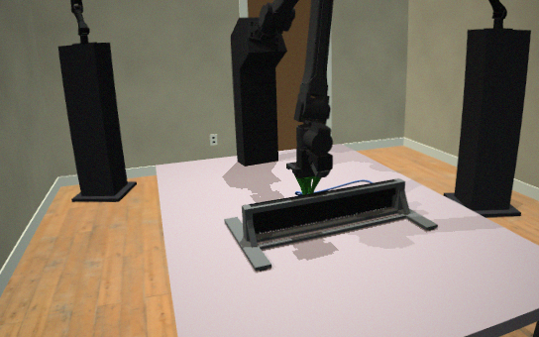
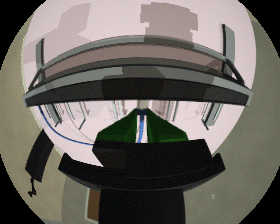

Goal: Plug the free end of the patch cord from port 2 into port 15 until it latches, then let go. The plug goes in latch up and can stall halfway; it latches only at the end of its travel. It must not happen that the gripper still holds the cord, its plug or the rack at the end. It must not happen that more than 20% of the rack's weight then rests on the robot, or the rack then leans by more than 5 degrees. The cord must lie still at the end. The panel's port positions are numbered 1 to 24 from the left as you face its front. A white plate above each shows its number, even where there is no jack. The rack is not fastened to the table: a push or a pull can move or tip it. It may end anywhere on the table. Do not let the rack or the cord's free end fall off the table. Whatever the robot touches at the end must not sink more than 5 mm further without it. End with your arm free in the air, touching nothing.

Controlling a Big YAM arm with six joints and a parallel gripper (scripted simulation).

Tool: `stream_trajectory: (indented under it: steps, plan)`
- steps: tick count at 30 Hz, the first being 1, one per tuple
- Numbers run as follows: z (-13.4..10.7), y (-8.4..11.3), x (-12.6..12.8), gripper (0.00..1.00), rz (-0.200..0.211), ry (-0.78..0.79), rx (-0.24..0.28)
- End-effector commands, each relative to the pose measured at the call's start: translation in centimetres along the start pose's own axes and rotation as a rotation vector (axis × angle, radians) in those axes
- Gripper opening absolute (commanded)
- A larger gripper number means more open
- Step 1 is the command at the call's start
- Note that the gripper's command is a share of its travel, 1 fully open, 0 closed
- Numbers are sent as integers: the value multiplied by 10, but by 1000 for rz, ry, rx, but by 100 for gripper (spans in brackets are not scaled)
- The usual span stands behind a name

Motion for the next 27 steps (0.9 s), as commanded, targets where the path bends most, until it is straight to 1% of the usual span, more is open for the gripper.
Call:
stream_trajectory:
  steps: [1, 17, 27]
  plan:
    - [4, -5, 0, 0, 1, 16, 1]
    - [-4, -5, 1, 0, 3, 11, 15]
    - [-3, -5, 0, 0, 3, 9, 16]
Point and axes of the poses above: the point where the finger pads meet when closed, its own y axis back along the fingers, its own x axis across the jaws, z = x × y, the point moved 8 cm from there along y, back along the fingers, and after that the axes turned 14 degrees about y, right-handed, at the moved point
